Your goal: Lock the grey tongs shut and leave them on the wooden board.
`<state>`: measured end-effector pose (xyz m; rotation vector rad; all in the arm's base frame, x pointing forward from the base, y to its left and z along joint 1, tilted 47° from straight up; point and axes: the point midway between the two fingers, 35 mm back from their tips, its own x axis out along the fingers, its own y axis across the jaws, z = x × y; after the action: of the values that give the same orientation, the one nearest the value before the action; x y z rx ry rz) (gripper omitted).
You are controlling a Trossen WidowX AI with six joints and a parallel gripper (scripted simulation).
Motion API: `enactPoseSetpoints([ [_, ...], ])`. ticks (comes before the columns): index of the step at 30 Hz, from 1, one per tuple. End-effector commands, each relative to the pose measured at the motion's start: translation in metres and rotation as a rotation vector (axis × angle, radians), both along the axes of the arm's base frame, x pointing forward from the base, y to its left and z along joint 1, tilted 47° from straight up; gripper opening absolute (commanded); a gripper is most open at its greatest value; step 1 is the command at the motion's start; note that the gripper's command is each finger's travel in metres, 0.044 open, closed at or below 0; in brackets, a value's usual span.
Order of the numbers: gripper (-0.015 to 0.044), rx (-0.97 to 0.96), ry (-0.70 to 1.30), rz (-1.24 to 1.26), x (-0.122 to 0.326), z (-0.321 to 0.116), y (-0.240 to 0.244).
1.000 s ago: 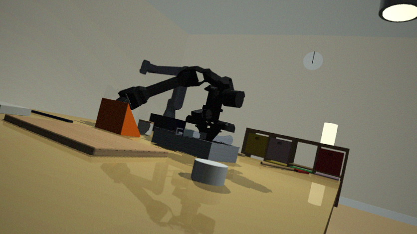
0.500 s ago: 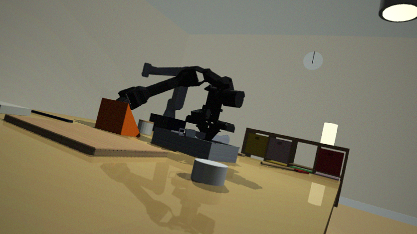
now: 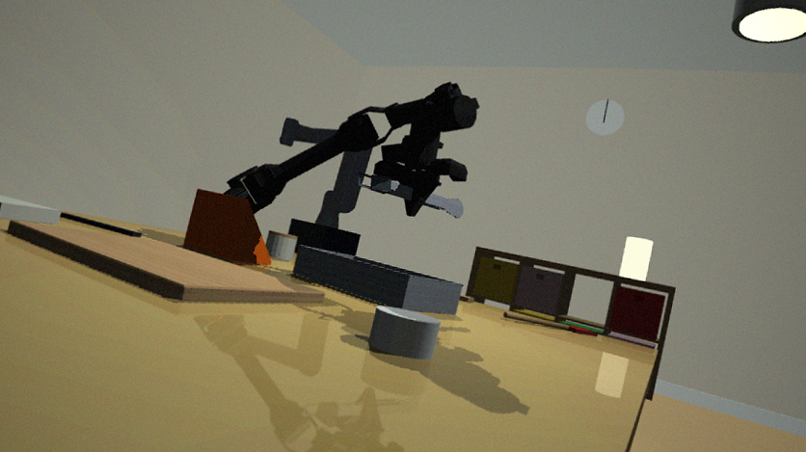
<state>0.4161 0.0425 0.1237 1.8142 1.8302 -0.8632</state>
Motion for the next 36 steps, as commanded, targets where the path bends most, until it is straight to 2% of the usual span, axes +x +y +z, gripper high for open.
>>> enactPoseSetpoints([
  [1,-0.0150,-0.002,0.009,0.017,-0.001,0.001,0.003],
  [11,-0.0150,-0.004,0.054,-0.017,0.000,-0.013,-0.007],
  [21,-0.0150,-0.037,0.220,-0.174,0.005,-0.067,-0.064],
  [36,-0.0150,-0.061,0.487,-0.410,-0.015,-0.152,-0.149],
])
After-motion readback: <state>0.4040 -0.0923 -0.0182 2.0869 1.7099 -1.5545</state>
